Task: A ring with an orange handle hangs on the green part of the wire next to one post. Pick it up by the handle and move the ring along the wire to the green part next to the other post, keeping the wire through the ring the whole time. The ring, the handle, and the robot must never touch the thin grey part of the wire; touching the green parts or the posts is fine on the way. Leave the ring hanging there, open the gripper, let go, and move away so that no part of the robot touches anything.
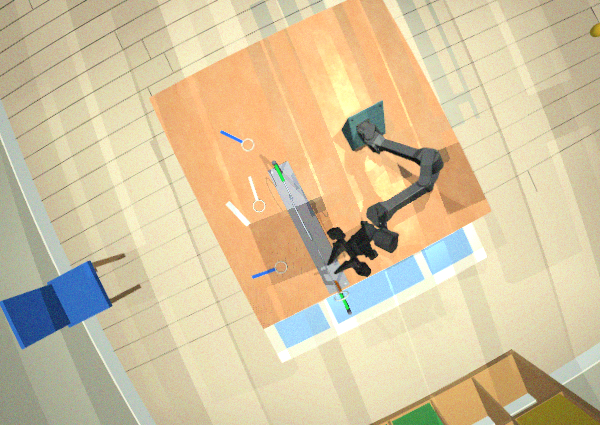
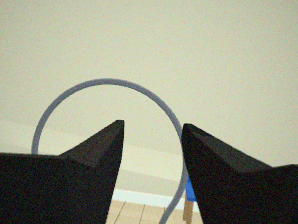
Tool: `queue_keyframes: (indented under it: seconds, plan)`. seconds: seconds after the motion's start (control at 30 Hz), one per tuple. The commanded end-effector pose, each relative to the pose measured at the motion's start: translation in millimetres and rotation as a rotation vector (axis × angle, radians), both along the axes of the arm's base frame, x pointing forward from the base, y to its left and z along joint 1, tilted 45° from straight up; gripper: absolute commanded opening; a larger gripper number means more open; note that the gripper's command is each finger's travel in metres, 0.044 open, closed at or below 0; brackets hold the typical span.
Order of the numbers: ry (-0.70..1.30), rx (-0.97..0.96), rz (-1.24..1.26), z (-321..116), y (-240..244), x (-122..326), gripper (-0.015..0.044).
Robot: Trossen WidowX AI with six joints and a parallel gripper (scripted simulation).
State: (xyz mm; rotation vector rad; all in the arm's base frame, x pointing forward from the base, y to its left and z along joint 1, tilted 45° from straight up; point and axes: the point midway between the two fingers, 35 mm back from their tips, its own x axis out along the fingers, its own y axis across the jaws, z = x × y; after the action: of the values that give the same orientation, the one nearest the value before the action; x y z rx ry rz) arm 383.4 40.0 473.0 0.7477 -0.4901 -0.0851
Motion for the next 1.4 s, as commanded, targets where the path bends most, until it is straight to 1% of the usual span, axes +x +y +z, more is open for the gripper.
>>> queue_keyframes:
  seconds: [0.0, 0.2, 0.53, 0.73, 0.93, 1.0, 1.27, 1.37]
  plan:
    - [0.028, -0.002, 0.038, 0, 28, 4, 0.0160]
    - [0.100, 0.025, 0.114, -4, 90, 12, 0.0160]
    - [0.246, 0.088, 0.149, -36, 183, 13, 0.0160]
    - [0.325, 0.099, 0.156, -59, 245, -4, 0.0160]
    - [0.392, 0.085, 0.153, -88, 313, -42, 0.0160]
    - [0.398, 0.082, 0.152, -91, 320, -47, 0.0160]
    - [0.398, 0.082, 0.152, -91, 320, -47, 0.0160]
    - [0.397, 0.082, 0.152, -82, 311, -36, 0.0160]
